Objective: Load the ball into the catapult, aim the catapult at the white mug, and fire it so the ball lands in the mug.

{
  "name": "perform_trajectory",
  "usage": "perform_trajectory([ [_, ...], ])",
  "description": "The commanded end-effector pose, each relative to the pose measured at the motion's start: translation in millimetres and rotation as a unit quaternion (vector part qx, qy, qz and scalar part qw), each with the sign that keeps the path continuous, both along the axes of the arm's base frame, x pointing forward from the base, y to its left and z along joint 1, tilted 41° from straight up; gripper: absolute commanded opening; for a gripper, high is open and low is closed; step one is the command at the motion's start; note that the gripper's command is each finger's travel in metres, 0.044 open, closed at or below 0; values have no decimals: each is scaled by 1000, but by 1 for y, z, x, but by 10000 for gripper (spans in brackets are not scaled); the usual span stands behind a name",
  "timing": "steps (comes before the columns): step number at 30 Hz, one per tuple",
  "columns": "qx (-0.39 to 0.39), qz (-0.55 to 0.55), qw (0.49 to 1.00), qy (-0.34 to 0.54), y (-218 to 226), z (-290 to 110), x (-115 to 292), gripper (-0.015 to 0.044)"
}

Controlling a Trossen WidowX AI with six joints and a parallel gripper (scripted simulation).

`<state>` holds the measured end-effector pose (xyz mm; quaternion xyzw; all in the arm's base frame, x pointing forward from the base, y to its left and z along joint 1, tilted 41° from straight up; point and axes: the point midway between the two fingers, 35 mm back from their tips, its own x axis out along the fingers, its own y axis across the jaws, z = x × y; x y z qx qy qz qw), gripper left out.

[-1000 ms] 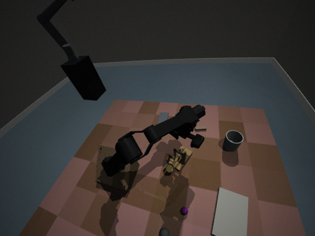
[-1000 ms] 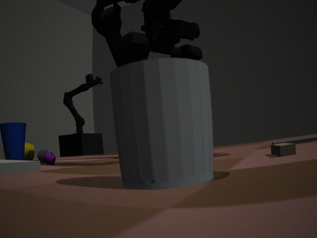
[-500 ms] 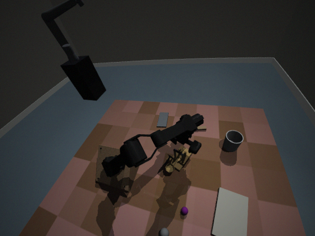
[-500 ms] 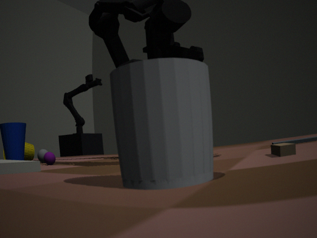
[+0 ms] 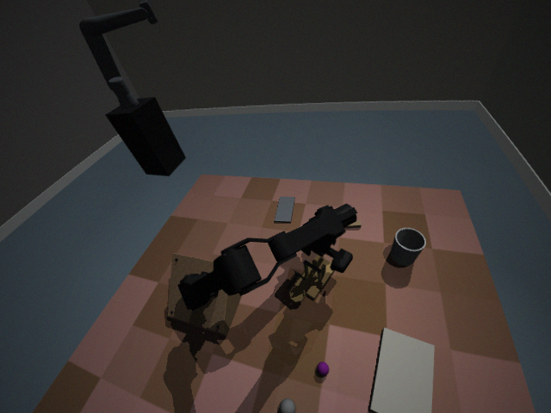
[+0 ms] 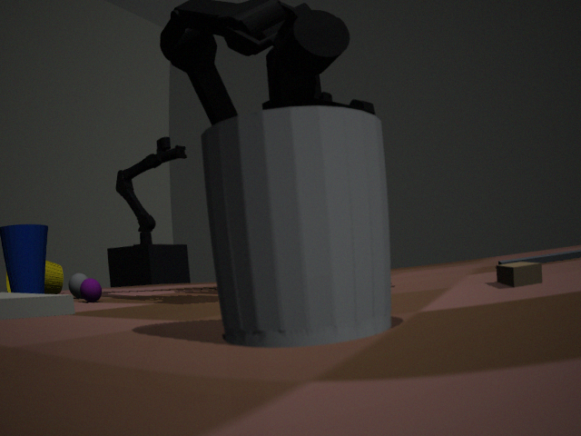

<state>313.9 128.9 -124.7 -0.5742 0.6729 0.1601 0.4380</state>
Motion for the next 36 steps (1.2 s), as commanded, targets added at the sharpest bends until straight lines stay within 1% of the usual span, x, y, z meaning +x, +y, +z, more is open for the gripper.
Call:
perform_trajectory([
  [1, -4, 2, 1000, 2, -6, -6, 0, 440],
  [19, -5, 2, 1000, 2, -23, -25, 0, 440],
  [30, -1, -1, 1000, 0, -20, -22, 0, 151],
  [36, -1, -1, 1000, 0, -20, -22, 0, 111],
])
